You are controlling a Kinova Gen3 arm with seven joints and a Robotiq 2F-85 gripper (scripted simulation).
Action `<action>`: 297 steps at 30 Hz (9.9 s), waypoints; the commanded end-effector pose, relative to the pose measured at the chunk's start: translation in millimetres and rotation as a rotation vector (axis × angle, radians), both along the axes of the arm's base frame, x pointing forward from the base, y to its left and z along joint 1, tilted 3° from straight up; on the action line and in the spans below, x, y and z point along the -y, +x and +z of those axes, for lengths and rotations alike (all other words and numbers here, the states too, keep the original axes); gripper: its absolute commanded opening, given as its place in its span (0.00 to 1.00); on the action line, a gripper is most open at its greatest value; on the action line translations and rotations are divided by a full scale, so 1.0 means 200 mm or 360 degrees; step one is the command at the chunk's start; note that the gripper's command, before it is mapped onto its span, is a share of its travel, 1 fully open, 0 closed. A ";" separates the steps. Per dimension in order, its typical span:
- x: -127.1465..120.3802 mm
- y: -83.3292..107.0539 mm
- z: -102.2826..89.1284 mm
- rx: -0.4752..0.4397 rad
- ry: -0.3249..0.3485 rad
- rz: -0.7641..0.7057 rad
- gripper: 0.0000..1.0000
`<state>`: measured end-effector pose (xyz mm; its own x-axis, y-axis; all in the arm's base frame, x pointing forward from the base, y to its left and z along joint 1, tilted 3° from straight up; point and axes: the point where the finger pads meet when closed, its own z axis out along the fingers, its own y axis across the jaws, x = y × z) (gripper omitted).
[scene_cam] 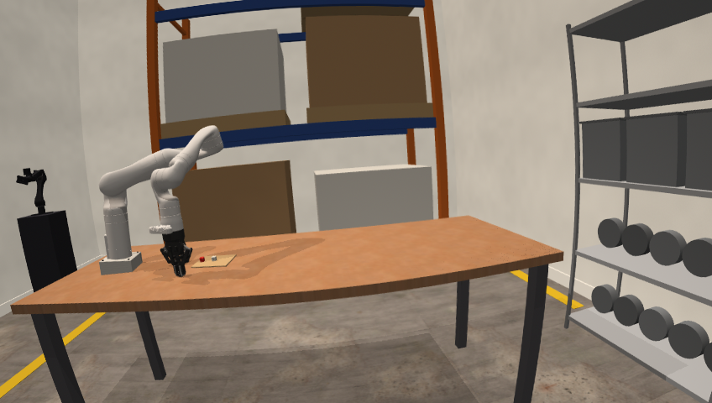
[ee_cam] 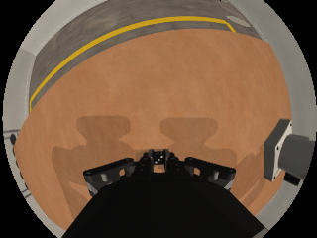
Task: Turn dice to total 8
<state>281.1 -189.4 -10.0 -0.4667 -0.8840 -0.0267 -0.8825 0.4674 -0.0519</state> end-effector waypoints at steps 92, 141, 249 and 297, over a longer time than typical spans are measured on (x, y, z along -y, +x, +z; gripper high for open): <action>0.00 -0.04 0.49 -0.0008 -0.0019 0.0533 0.11; -0.02 -0.02 0.46 0.0000 -0.0145 0.3001 0.11; 0.00 -0.04 0.43 0.1355 -0.1605 0.3542 0.11; 0.01 -0.03 0.07 0.1543 -0.1792 0.3412 0.11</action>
